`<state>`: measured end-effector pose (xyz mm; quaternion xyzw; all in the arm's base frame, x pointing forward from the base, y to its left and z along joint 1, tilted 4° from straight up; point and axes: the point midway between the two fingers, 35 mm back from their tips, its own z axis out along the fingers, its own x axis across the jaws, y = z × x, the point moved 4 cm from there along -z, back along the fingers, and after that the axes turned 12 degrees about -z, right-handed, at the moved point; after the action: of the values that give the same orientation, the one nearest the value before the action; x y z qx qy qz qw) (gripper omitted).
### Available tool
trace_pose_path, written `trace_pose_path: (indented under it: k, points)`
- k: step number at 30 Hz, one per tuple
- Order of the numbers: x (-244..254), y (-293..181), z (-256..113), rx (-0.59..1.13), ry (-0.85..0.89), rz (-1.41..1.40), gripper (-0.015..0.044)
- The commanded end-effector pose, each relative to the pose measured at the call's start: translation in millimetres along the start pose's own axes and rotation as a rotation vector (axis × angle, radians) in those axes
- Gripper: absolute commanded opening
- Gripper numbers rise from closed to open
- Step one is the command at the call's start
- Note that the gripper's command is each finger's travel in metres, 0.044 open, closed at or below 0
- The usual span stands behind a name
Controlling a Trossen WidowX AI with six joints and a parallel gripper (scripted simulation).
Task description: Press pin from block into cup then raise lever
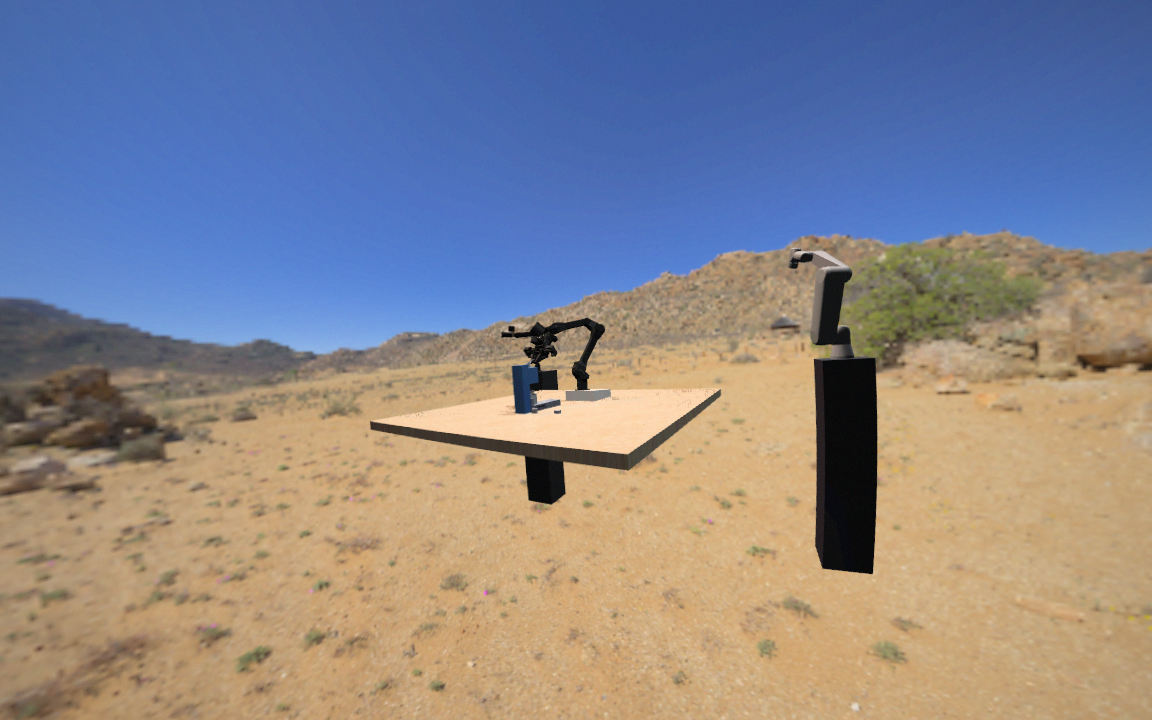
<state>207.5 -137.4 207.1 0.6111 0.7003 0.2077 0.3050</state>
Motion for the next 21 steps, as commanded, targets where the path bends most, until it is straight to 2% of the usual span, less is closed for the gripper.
trace_pose_path:
  k: [1, 21]
  points:
    - [2.2, -10.4, 6.1, 0.029, 0.007, 0.009, 0.0]
    - [3.9, -18.3, 11.4, 0.029, 0.007, 0.009, 0.0]
